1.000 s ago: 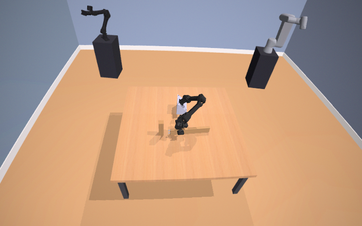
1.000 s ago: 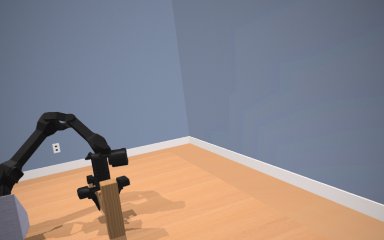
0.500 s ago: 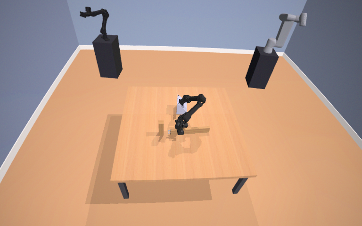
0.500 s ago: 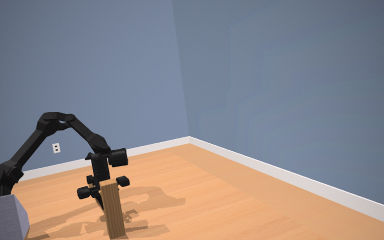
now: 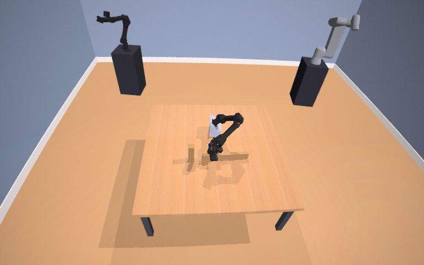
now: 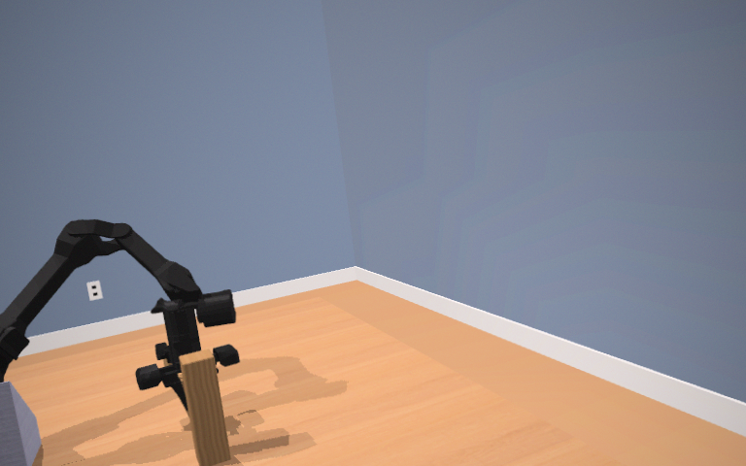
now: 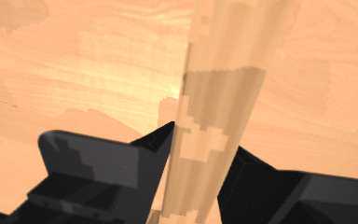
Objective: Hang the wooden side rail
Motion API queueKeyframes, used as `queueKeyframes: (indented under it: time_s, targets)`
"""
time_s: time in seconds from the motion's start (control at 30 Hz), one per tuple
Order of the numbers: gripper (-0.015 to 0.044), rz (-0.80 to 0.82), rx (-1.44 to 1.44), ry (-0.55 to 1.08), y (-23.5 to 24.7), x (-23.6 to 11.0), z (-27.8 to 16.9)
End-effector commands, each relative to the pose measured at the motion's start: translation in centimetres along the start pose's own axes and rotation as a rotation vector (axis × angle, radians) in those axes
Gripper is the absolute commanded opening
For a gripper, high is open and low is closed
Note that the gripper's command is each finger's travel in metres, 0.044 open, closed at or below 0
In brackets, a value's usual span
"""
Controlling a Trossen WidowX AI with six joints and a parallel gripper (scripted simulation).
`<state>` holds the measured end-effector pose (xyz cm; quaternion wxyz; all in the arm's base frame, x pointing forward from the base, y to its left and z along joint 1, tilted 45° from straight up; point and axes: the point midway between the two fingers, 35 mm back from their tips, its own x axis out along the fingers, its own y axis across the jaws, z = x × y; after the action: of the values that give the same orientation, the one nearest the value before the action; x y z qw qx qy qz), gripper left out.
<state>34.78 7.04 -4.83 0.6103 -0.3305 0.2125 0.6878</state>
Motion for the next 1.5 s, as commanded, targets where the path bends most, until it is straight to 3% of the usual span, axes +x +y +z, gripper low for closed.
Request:
queueKeyframes:
  time_s: [0.0, 1.47]
  targets:
    - [0.0, 0.001, 0.048, -0.005, 0.11, -0.01, 0.08]
    - [0.0, 0.001, 0.049, -0.004, 0.1, -0.47, 0.05]
